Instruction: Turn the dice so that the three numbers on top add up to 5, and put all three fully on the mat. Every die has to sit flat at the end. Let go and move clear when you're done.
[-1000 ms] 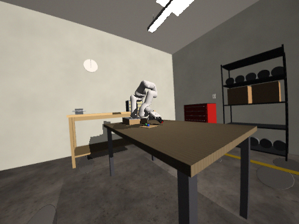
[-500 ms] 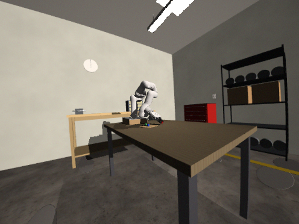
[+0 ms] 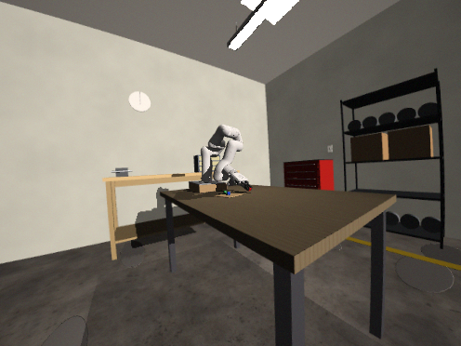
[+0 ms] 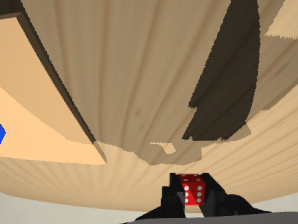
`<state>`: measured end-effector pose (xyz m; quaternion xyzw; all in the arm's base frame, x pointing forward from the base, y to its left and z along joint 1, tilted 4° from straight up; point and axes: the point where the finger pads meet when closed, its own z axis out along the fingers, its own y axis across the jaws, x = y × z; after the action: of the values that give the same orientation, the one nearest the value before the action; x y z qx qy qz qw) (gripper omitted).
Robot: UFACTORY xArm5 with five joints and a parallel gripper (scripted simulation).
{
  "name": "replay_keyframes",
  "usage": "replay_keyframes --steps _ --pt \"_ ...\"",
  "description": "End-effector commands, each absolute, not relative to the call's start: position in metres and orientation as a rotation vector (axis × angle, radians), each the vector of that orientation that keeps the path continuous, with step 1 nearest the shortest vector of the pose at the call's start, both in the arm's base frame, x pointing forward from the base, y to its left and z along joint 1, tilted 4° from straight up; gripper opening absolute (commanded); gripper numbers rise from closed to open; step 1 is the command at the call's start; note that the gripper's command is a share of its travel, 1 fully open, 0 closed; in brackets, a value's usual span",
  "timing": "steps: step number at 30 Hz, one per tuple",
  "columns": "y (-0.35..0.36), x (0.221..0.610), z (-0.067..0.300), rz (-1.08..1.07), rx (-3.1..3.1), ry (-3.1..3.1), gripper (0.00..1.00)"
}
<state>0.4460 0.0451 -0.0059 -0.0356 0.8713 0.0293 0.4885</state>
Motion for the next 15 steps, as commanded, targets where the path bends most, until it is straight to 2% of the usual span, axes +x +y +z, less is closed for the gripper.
replay_keyframes --steps 1,15 --pt "0.0451 0.4463 -0.0052 0.071 -0.086 2.116 0.15" --pt "0.0451 0.4464 -0.0064 0.071 -0.086 2.116 0.15"
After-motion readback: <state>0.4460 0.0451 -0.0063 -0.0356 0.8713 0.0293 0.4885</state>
